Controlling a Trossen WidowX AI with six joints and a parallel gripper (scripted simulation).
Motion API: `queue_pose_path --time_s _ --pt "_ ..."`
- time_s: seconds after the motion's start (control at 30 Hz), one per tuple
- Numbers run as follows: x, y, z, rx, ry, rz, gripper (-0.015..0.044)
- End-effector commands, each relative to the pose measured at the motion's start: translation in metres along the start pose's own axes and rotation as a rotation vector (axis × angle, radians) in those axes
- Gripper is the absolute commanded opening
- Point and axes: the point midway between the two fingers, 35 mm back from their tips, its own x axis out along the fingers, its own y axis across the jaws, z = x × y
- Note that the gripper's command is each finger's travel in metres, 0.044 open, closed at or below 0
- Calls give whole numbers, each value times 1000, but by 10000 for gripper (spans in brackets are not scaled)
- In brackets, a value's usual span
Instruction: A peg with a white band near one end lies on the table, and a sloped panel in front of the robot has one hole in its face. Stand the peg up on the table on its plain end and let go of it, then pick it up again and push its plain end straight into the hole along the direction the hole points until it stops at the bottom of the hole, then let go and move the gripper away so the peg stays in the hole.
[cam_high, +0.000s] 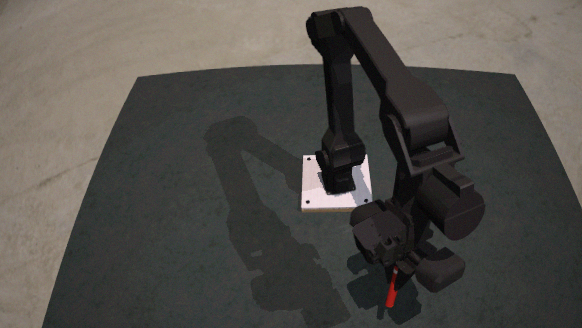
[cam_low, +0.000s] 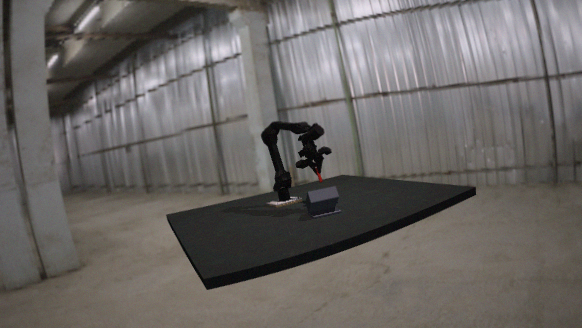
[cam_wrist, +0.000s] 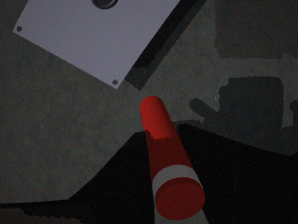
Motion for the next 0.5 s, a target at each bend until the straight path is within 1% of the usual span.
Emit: queue_pose_path --time_s 0.0,0.47 --pt "-1 2 10 48 -32 21 0" --pt "-5 6 39 178 -116 80 0"
